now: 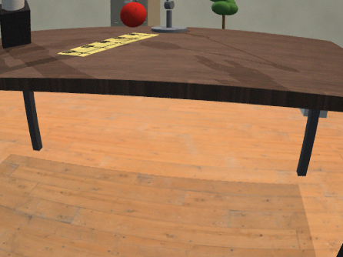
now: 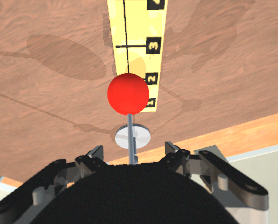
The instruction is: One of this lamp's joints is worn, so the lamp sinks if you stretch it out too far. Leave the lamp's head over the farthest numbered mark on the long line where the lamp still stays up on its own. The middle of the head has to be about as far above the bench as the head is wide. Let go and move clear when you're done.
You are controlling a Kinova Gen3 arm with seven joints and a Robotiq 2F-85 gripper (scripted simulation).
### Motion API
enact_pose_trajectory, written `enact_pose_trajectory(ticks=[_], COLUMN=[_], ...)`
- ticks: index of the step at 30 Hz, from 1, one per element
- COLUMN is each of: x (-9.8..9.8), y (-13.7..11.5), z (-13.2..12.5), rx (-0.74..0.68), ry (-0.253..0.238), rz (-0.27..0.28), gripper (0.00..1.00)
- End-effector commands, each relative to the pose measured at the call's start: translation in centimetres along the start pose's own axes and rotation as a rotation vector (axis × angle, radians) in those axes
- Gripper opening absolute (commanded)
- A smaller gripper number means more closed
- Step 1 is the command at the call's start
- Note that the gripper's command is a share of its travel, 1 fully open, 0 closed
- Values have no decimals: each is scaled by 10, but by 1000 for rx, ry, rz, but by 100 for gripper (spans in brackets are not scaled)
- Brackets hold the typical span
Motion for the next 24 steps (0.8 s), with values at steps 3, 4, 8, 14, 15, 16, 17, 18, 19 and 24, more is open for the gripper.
enact_pose_trajectory(ticks=[3, 4, 8, 14, 15, 16, 17, 18, 19, 24], x=[23, 27, 42, 57, 56, 56, 55, 55, 54, 52], y=[0, 0, 0, 0, 0, 0, 0, 0, 0, 0], z=[-3, -3, -2, -1, -1, 0, 0, 0, 0, 2], rx=[2, 2, 1, 1, 1, 1, 1, 1, 0, 0], ry=[-14, -12, -7, -2, -1, 0, 1, 2, 3, 8], rz=[4, 4, 2, 1, 0, 0, -1, -1, -1, -3], gripper=[100, 100, 100, 100, 100, 100, 100, 100, 100, 100])
Point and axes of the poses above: the point where the finger pads meet when closed, its own x axis back along the fingers, its own z axis across the jaws, y = z × x, the point moved 7 cm from there along x, back along the fingers, and after that the axes turned 13 degrees about x, right-handed, at the moved point
